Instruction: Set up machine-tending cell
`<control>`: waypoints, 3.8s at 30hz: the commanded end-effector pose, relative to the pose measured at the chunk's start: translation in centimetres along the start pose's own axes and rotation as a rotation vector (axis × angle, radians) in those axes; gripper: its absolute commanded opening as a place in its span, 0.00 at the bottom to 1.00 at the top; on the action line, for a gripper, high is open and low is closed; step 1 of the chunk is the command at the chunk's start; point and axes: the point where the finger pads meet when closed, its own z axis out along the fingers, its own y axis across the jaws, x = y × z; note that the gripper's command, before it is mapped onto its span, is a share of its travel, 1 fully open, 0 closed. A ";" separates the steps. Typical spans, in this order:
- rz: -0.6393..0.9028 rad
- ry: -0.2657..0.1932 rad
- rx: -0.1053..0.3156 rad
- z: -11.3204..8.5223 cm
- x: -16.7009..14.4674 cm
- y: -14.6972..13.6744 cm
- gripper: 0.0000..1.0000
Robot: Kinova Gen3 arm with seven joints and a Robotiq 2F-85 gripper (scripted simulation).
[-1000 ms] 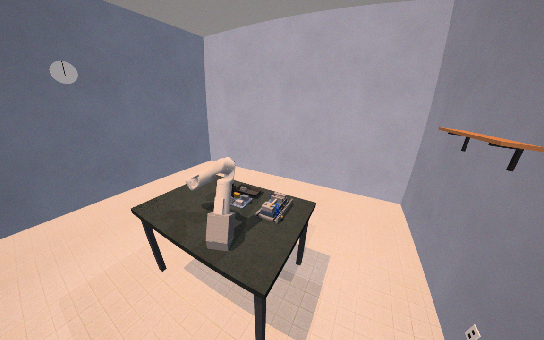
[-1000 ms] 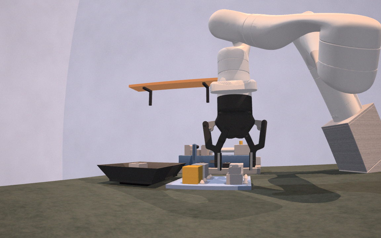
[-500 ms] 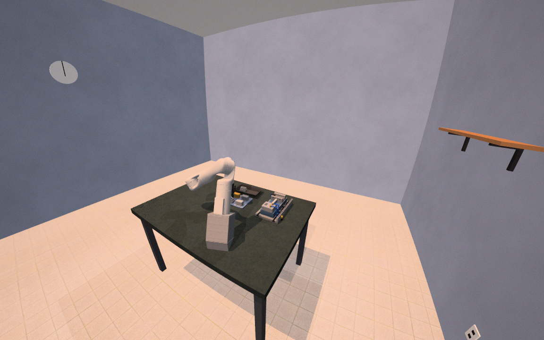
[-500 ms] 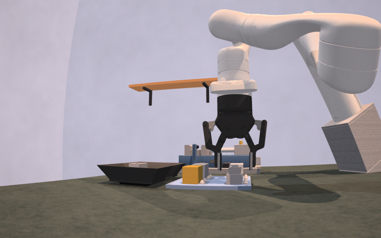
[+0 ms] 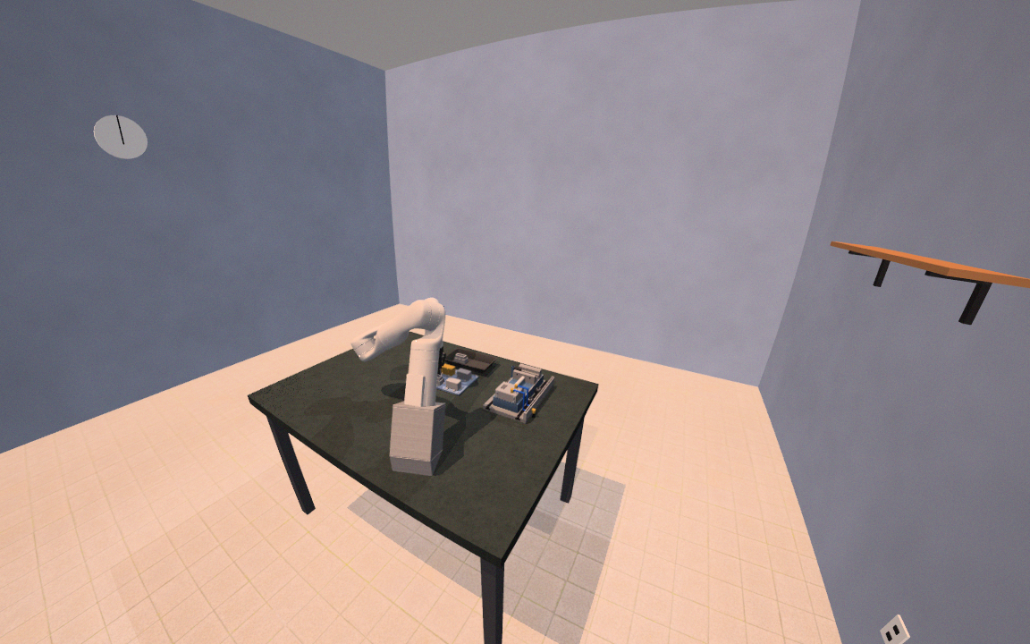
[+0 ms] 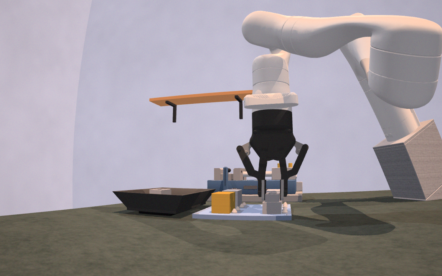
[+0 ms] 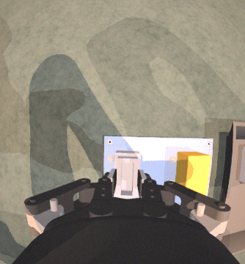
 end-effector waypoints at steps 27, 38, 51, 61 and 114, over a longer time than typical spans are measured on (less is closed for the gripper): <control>0.000 0.001 -0.001 0.0 0.0 0.0 0.00; 0.000 0.001 -0.001 0.0 0.0 0.0 0.00; 0.000 0.001 -0.001 0.0 0.0 0.0 0.00; 0.000 0.001 -0.001 -0.1 0.0 0.0 0.00; 0.000 0.000 -0.001 -11.8 0.0 0.1 0.00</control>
